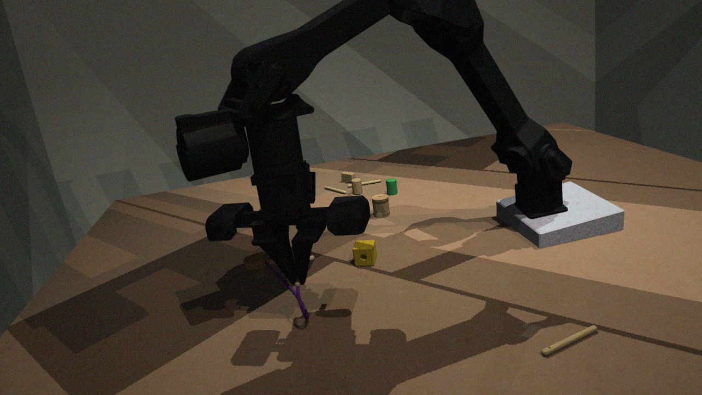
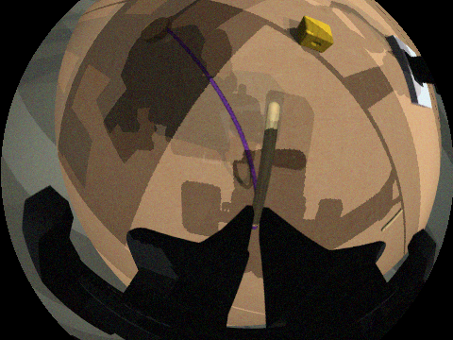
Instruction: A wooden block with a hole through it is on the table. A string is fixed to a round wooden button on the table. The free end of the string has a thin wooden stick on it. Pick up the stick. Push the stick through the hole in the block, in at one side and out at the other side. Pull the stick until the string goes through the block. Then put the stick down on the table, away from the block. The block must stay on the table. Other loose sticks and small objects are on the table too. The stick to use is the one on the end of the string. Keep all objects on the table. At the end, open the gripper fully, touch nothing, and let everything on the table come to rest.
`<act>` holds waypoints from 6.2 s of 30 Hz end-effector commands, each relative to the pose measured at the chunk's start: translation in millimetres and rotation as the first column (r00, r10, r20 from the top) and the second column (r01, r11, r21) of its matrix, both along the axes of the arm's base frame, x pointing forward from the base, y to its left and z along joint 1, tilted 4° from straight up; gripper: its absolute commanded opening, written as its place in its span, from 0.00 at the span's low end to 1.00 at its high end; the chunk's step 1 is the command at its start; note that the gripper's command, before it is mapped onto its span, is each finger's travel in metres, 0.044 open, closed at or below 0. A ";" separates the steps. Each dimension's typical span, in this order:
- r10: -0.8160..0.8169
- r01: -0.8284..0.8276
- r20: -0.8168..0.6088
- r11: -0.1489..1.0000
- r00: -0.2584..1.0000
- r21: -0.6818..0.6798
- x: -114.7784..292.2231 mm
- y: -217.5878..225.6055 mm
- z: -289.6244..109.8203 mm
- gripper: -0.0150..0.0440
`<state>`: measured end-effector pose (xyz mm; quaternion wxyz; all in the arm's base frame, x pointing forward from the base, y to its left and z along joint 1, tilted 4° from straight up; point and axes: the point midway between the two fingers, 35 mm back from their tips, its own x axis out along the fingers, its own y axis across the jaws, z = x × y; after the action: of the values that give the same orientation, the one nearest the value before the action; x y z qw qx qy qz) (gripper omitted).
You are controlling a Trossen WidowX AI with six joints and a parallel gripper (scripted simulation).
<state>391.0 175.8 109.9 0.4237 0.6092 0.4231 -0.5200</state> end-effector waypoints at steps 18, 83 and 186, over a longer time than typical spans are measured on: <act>-0.002 0.002 -0.004 1.000 1.000 0.002 4.6 27.9 0.3 0.25; -0.002 0.002 -0.009 1.000 1.000 0.002 -41.4 19.8 -50.6 0.25; -0.001 0.001 -0.010 1.000 1.000 -0.003 -75.5 -94.7 -63.5 0.25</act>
<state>318.1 86.2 48.4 0.4233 0.6072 0.4221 -0.5234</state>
